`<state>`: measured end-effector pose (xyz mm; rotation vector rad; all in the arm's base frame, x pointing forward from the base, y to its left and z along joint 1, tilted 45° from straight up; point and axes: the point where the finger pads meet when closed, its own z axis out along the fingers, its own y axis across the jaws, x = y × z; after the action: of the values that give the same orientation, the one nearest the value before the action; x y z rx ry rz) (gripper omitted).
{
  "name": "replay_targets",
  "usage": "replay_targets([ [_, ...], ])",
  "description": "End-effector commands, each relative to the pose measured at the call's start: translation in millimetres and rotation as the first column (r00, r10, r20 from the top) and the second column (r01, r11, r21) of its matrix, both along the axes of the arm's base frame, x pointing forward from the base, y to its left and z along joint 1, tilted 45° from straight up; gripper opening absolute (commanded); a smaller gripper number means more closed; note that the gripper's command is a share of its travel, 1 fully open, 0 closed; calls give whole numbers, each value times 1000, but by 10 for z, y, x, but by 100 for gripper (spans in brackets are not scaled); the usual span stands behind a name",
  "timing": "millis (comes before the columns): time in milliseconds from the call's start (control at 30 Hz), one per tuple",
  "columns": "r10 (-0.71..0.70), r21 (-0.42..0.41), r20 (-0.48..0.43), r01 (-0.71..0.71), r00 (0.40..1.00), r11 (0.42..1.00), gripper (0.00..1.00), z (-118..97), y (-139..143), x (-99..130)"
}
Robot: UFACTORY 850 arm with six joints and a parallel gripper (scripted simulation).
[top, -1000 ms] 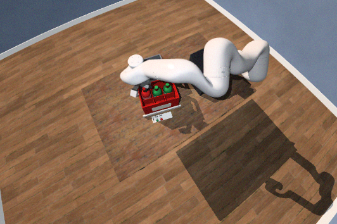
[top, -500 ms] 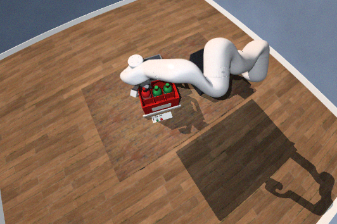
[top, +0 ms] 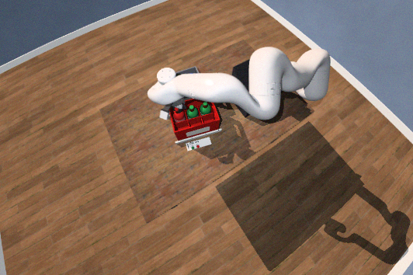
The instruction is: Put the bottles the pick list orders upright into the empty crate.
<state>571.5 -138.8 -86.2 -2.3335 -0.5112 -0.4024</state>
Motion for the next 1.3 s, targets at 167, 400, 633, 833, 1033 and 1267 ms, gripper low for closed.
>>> replay_targets([
  [167,-1,-1,2,1,1000,1000,0,-22,18,14],
  [400,-1,-1,2,1,1000,1000,0,-47,43,19],
  [633,-1,-1,2,1,1000,1000,0,-65,60,22],
  [833,-1,-1,2,1,1000,1000,0,-86,81,27],
  [1033,-1,-1,2,1,1000,1000,0,-103,98,30],
  [1267,-1,-1,2,1,1000,1000,0,-124,119,35],
])
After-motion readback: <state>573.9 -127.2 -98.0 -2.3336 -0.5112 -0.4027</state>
